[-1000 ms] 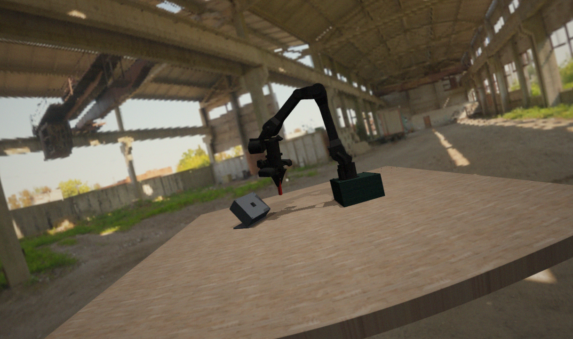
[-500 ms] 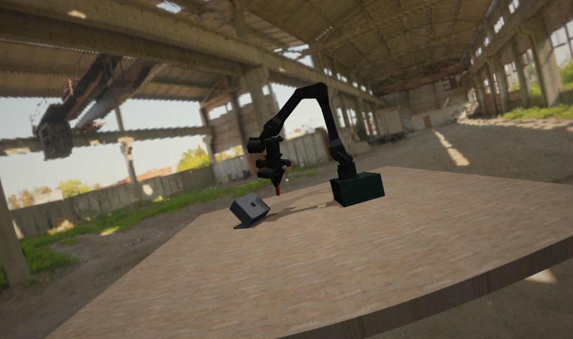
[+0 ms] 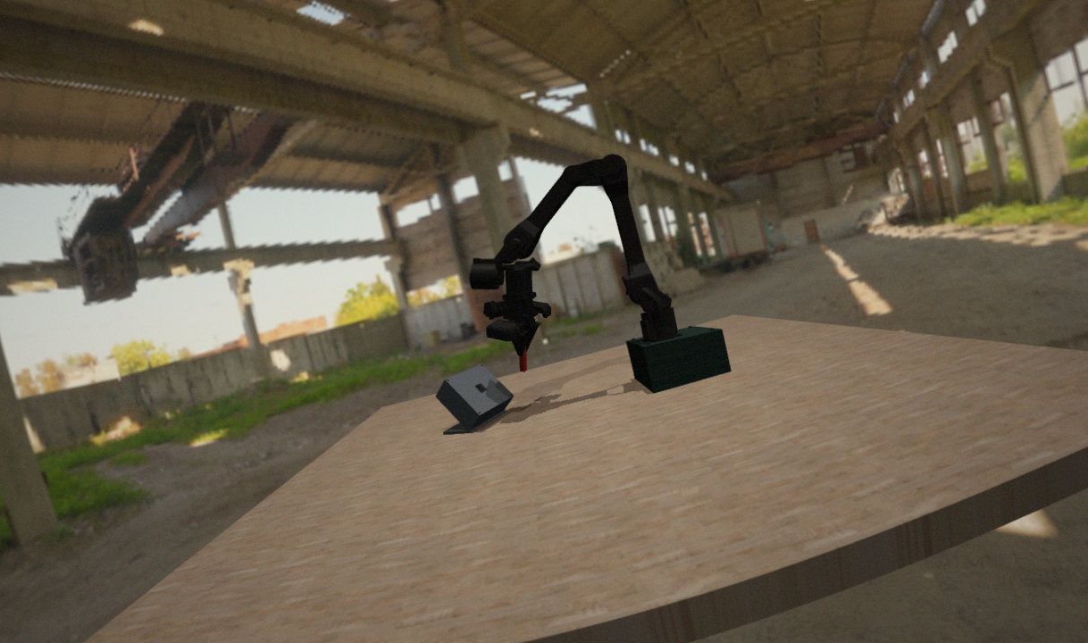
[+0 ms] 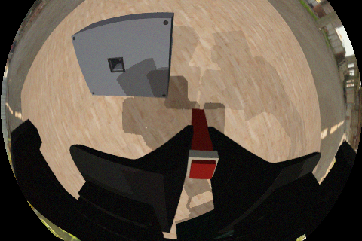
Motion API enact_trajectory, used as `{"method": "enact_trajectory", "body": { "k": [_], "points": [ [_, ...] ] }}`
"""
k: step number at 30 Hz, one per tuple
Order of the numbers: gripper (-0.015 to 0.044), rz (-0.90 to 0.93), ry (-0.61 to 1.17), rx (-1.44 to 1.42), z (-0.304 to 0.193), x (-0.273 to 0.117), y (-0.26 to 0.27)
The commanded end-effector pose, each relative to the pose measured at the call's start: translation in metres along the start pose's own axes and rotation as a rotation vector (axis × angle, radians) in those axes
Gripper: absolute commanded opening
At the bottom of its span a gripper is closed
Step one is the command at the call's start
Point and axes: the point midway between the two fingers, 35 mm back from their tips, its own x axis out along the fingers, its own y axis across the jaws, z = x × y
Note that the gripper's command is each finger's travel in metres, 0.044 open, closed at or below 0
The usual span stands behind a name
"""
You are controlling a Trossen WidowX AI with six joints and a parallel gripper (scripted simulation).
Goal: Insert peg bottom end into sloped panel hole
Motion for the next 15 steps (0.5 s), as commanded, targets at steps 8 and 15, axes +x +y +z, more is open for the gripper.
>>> {"method": "enact_trajectory", "body": {
  "k": [8, 15],
  "points": [
    [0.0000, -0.008, -0.063, -0.002, -0.004, -0.003, 0.010],
    [0.0000, -0.008, -0.101, -0.004, -0.005, -0.006, 0.017]
  ]
}}
